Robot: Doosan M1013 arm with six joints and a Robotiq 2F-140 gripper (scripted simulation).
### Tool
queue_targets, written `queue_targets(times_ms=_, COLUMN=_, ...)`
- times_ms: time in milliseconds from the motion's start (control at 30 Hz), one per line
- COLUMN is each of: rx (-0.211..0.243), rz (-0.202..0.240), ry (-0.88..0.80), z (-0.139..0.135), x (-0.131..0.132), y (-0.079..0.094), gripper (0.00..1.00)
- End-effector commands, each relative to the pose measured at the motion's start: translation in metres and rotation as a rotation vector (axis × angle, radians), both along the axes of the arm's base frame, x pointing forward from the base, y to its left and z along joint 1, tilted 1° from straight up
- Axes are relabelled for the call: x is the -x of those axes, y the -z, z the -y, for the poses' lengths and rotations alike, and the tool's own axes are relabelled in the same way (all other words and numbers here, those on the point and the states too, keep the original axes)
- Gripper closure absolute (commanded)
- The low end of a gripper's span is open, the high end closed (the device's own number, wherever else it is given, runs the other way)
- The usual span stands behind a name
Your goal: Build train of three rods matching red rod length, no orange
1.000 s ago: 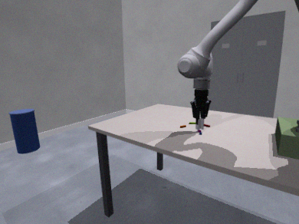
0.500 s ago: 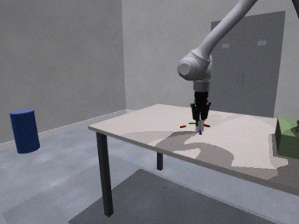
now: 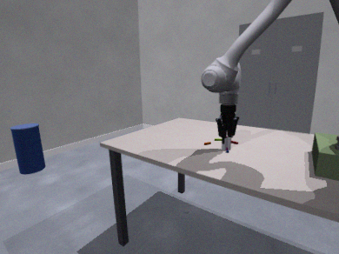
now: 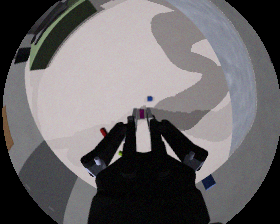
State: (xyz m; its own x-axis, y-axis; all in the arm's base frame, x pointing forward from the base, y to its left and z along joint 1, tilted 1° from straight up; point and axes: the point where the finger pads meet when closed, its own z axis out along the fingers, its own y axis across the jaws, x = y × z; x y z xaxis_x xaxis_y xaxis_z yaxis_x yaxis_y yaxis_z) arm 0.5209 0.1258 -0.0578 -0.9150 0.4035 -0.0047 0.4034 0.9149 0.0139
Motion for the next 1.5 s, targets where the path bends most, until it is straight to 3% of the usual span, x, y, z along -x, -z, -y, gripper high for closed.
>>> queue_targets(times_ms=0, rx=0.000, rz=0.000, ry=0.000, z=-0.0001, x=0.0000, y=-0.0001, gripper=0.85)
queue_targets(times_ms=933, rx=0.000, rz=0.000, ry=0.000, z=-0.0001, x=0.0000, y=-0.0001, gripper=0.85)
queue_targets(times_ms=967, rx=0.000, rz=0.000, ry=0.000, z=-0.0001, x=0.0000, y=-0.0001, gripper=0.97)
queue_targets(times_ms=1467, rx=0.000, rz=0.000, ry=0.000, z=-0.0001, x=0.0000, y=-0.0001, gripper=0.97)
